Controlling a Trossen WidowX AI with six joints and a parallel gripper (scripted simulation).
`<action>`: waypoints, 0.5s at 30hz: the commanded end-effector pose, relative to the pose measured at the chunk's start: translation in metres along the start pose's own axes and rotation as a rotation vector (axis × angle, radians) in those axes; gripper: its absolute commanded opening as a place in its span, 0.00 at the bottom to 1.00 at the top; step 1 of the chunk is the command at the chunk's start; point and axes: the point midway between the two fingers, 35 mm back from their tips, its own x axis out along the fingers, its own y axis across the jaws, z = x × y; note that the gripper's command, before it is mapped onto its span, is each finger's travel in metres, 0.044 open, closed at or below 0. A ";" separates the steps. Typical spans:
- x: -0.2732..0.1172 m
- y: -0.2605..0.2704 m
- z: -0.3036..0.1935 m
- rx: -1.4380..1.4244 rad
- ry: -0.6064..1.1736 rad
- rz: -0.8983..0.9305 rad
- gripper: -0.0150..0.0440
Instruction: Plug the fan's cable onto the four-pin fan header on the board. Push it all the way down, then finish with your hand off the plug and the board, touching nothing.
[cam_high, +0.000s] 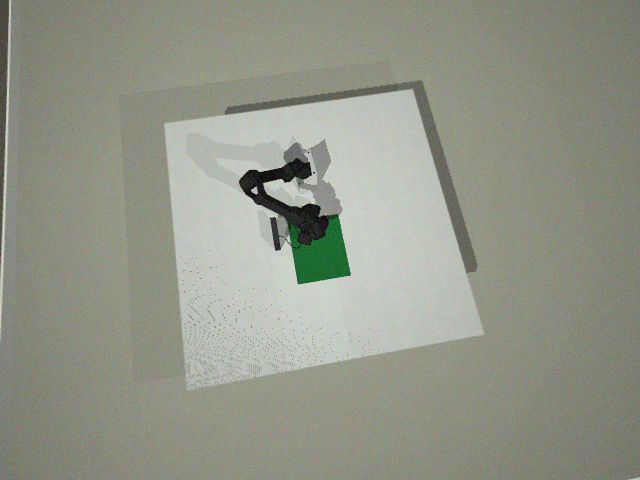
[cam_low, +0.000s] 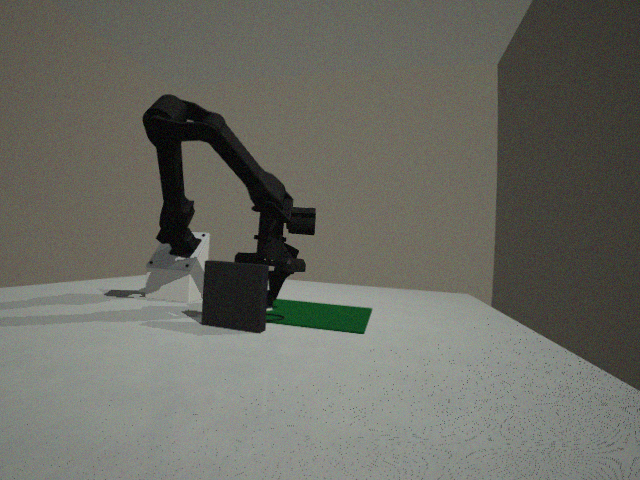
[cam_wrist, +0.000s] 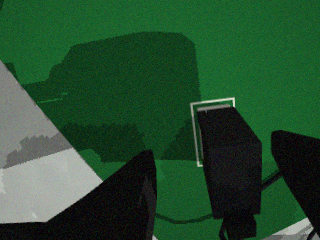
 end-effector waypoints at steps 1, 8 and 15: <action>-0.038 -0.004 0.003 0.008 -0.015 -0.016 0.69; -0.047 -0.003 0.002 0.007 -0.013 -0.017 0.69; -0.051 -0.008 0.043 0.007 -0.018 -0.016 0.69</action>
